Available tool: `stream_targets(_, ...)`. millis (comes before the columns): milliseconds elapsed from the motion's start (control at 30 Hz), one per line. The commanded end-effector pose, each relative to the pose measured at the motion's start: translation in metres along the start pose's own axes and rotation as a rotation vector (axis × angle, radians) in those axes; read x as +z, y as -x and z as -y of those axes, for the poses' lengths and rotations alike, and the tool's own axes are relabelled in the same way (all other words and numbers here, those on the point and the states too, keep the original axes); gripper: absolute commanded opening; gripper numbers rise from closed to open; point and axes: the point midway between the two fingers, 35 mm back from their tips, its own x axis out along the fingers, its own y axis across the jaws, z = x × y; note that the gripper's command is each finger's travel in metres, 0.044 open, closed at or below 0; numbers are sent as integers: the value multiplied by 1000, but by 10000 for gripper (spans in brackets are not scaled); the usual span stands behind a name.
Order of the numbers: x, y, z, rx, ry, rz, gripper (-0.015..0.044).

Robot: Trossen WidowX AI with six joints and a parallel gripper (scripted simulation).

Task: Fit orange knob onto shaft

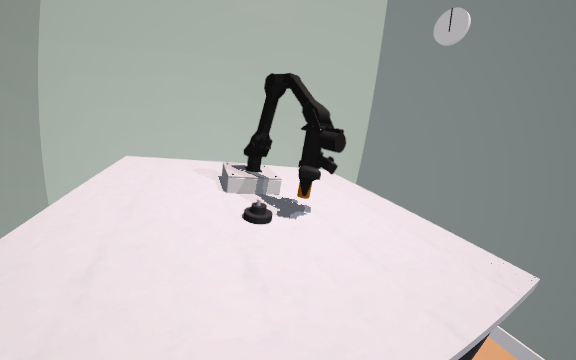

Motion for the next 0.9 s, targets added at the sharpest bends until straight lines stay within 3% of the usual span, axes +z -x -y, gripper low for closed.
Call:
stream_targets(0,1,-19,0,9,3,3,0)
stream_targets(267,2,-54,2,17,2,3,0)
stream_targets(500,1,-58,3,18,1,3,0)
stream_targets(800,1,-56,3,15,-2,0,236)
stream_targets(867,1,-56,3,15,-2,0,240)
